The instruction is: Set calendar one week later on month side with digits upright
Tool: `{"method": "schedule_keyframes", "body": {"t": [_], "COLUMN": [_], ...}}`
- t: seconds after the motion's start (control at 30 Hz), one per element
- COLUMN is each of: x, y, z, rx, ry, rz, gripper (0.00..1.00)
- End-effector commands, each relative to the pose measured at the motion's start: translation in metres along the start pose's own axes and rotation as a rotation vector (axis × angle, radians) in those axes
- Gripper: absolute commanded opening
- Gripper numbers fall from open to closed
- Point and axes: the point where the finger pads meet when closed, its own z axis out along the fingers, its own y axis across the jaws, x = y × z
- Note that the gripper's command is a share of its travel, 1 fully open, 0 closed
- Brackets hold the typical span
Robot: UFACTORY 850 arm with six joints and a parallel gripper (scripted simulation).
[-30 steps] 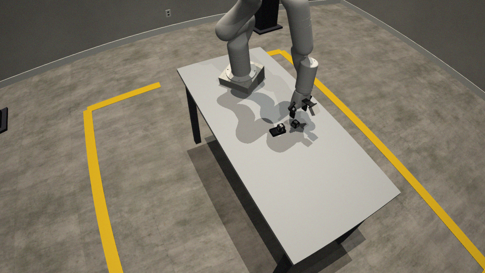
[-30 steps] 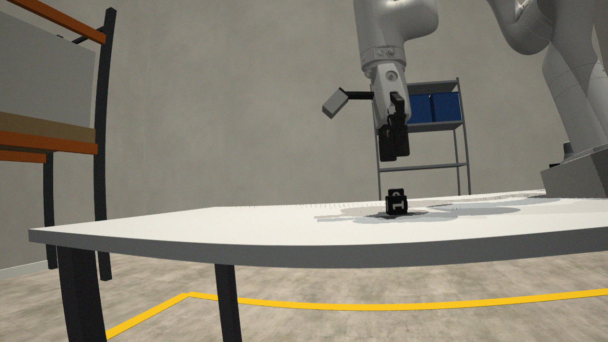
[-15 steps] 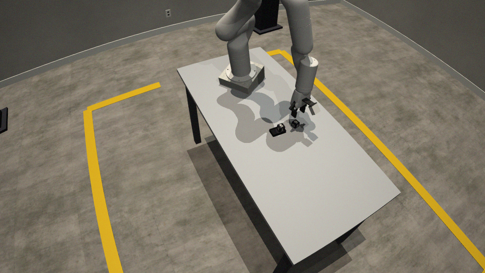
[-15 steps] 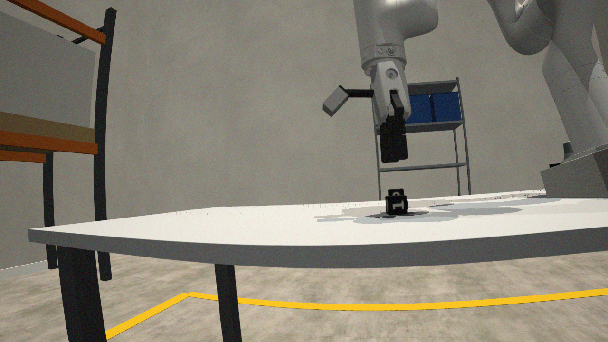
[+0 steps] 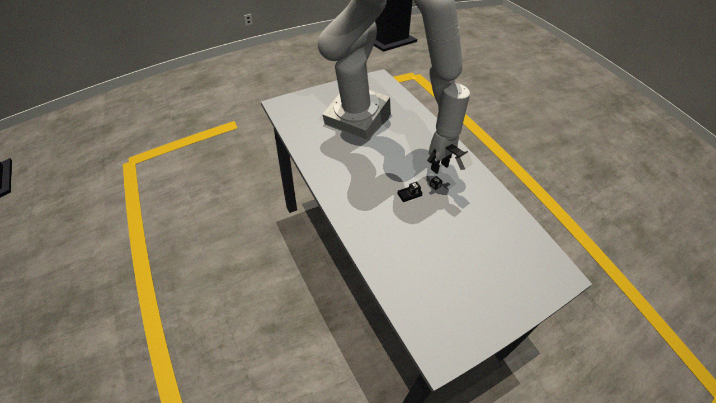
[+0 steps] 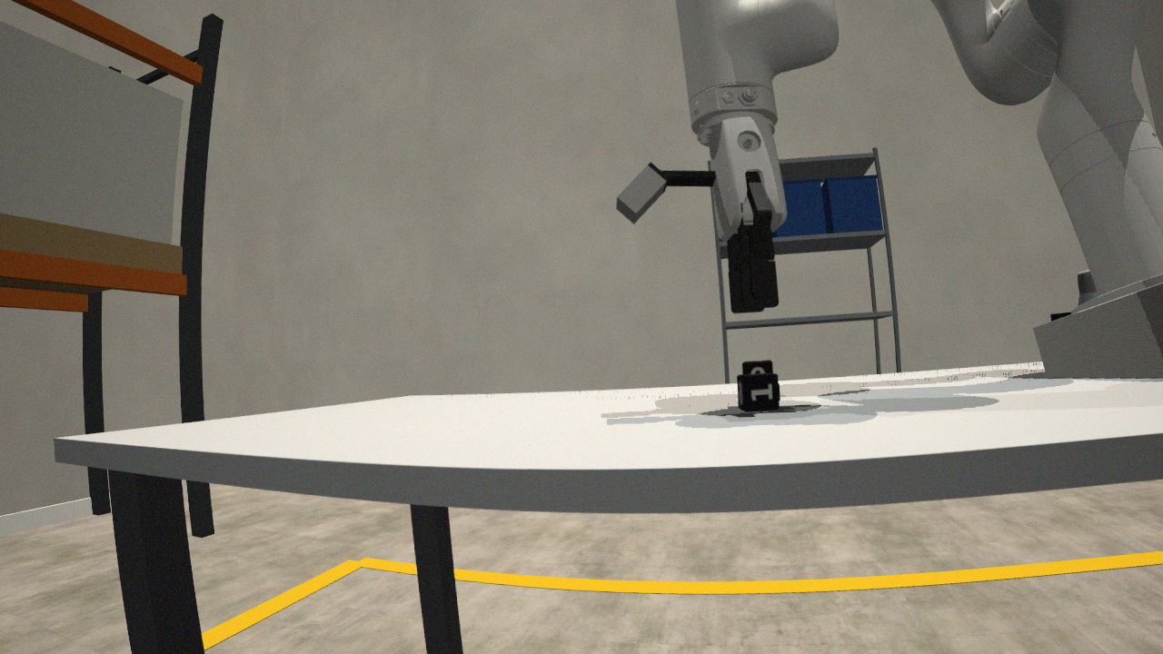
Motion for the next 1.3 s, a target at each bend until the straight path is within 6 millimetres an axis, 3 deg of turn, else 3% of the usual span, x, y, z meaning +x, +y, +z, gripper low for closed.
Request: {"method": "schedule_keyframes", "body": {"t": [0.0,0.77,1.27], "x": [0.001,0.001,0.001], "y": [0.000,0.000,0.000], "z": [-0.001,0.001,0.014], "rx": [0.000,0.000,0.000], "ry": [0.002,0.001,0.001], "rz": [0.000,0.000,0.000], "gripper": [0.49,0.49,0.49]}}
